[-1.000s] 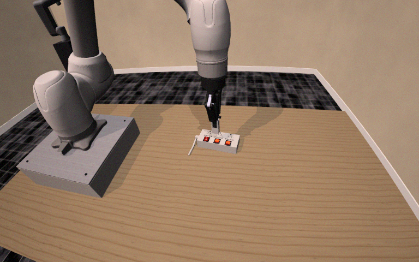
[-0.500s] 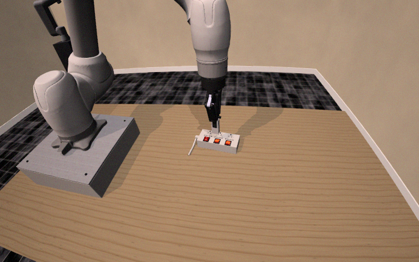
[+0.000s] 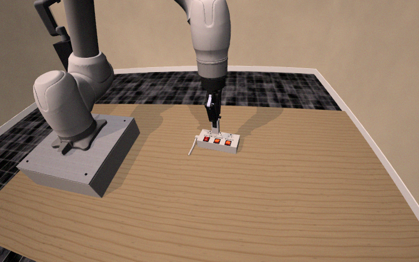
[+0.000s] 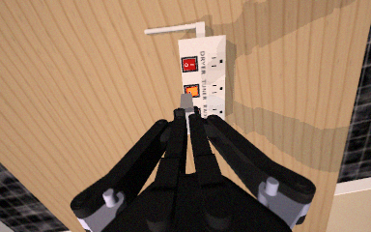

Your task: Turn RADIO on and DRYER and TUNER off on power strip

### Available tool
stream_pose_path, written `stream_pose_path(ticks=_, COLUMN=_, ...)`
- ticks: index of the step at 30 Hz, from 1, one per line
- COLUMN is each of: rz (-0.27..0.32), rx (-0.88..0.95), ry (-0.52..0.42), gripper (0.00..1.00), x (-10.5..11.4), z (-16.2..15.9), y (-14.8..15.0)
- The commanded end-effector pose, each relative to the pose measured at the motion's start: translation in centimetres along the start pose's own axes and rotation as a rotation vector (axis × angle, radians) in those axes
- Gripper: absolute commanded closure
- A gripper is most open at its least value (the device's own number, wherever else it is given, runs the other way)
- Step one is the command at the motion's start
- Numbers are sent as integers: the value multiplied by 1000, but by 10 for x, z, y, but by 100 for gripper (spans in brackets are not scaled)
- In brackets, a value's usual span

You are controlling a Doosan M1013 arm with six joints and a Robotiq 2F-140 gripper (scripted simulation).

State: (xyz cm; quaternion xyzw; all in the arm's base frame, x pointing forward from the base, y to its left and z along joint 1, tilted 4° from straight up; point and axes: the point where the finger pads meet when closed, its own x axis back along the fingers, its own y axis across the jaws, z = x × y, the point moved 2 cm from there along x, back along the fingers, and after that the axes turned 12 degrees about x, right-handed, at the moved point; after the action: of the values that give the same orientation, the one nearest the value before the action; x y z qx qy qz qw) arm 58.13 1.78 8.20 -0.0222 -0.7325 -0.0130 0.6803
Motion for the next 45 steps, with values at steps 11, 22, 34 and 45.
stream_pose_path(ticks=11, rz=0, rx=0, ry=0, gripper=100, x=-2, z=0, y=0)
stream_pose_path(ticks=22, rz=0, rx=0, ry=0, gripper=100, x=-8, z=0, y=0)
stream_pose_path(ticks=34, rz=0, rx=0, ry=0, gripper=100, x=-21, z=-1, y=0)
stream_pose_path(ticks=45, rz=0, rx=0, ry=0, gripper=100, x=-35, z=-1, y=1)
